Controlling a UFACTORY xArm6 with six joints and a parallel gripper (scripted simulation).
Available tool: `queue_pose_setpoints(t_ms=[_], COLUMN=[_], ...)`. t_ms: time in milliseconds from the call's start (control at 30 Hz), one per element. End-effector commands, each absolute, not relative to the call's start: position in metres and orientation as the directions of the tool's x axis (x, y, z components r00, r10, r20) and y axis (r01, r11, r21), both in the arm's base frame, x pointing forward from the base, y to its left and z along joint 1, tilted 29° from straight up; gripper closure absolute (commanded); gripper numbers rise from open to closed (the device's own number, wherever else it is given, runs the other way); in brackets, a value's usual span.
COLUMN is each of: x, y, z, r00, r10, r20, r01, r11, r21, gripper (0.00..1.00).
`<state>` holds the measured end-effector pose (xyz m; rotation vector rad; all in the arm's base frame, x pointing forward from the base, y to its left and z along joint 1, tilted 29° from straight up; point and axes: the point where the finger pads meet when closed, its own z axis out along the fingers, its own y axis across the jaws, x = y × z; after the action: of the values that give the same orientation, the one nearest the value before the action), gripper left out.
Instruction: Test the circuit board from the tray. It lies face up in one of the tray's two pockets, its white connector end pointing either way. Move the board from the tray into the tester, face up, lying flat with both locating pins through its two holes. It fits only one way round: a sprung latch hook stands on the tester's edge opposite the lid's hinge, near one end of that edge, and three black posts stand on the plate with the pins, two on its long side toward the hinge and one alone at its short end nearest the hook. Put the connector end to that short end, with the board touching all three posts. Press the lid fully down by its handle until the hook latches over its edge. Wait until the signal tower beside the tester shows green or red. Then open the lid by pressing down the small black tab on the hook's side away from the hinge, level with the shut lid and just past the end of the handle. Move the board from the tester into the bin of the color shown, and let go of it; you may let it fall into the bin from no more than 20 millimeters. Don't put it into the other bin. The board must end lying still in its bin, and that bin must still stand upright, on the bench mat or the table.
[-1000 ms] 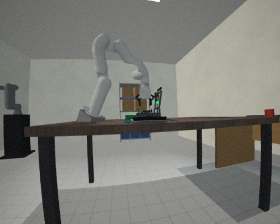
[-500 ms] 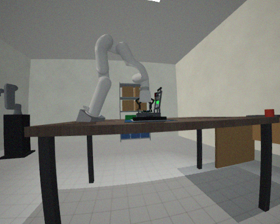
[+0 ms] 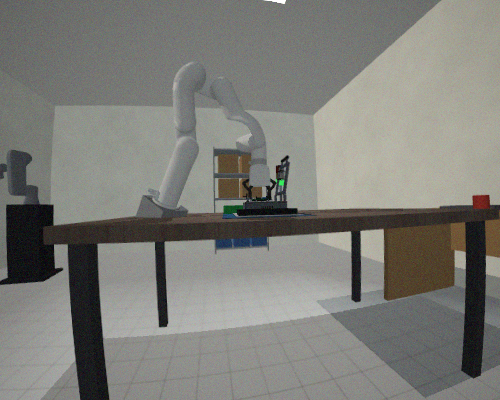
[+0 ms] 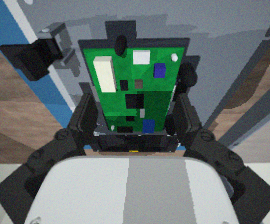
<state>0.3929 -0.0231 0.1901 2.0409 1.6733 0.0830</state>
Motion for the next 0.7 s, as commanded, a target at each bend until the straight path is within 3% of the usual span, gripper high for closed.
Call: queue_pose_setpoints(t_ms=[0, 400, 433, 667], x=[0.3938, 0.3938, 0.3938, 0.3938], y=[-0.0230, -0.0230, -0.0230, -0.0230], z=[0.1911, 0.1911, 0.1911, 0.1911], r00=[0.245, 0.245, 0.245, 0.245], r10=[0.935, 0.935, 0.935, 0.935], r20=[-0.258, -0.258, -0.258, -0.258], r01=[0.903, 0.903, 0.903, 0.903], r11=[-0.123, -0.123, -0.123, -0.123], r21=[0.411, 0.411, 0.411, 0.411], gripper=[0.05, 0.05, 0.11, 0.11])
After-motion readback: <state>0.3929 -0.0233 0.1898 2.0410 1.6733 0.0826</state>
